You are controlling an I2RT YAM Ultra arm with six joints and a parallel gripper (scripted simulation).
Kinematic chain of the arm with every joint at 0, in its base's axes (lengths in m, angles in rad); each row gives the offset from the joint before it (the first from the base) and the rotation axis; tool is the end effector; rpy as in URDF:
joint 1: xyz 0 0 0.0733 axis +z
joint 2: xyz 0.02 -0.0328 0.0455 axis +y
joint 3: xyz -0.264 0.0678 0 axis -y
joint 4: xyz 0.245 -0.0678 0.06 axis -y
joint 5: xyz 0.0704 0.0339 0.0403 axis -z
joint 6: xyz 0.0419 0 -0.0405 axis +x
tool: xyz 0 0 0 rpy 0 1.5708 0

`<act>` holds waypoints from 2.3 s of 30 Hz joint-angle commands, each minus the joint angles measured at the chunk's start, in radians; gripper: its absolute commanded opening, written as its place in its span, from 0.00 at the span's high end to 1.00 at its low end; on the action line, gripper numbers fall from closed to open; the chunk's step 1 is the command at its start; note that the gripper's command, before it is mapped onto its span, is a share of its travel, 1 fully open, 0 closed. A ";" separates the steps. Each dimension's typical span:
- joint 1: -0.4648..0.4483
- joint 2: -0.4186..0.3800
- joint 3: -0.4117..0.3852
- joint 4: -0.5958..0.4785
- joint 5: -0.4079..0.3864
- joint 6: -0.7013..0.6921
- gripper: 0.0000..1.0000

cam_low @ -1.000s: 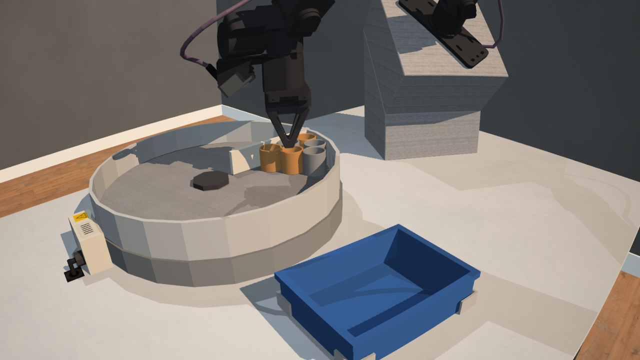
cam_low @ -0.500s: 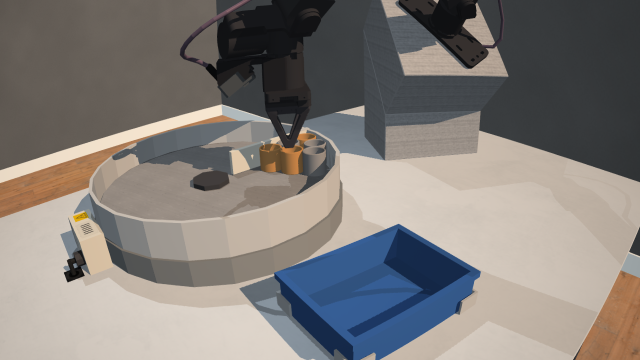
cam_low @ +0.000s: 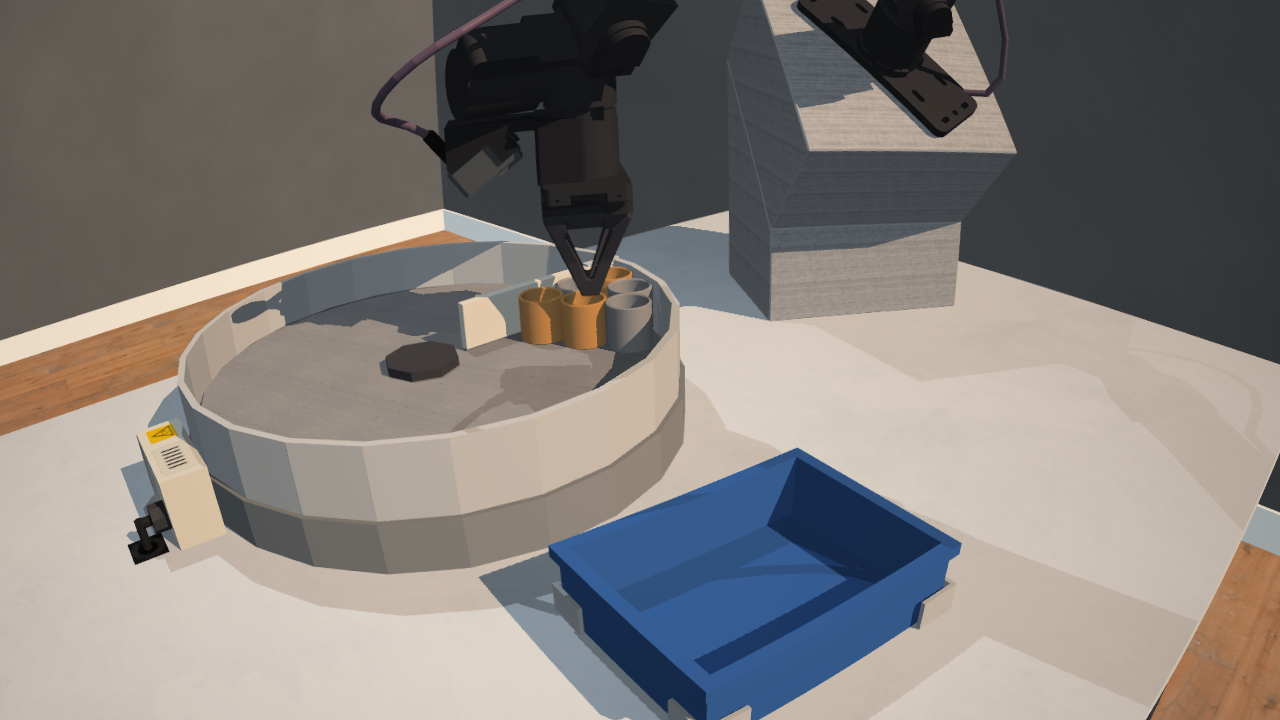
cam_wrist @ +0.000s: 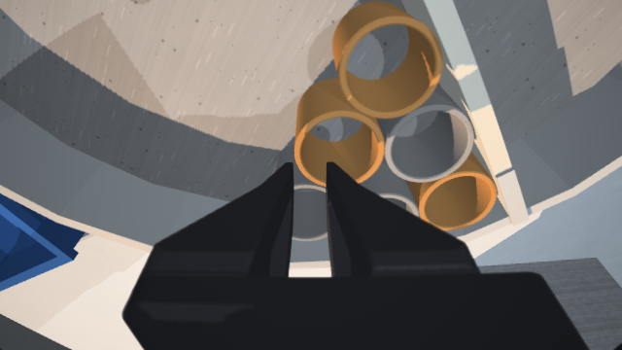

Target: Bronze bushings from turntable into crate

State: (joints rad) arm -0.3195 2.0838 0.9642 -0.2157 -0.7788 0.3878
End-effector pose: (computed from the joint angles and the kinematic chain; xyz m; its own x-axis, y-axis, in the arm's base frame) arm 0.3263 -0.0758 0.0570 -0.8289 0.5577 0.0423 0.4120 0.5577 0.7206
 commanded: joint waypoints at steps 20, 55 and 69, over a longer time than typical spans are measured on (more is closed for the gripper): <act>-0.023 0.019 0.006 0.030 0.007 -0.007 0.85; -0.025 0.001 0.043 -0.019 0.006 -0.009 0.85; -0.025 0.001 0.043 -0.019 0.006 -0.009 0.85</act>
State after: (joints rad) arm -0.3195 2.0926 0.9810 -0.2169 -0.7788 0.3855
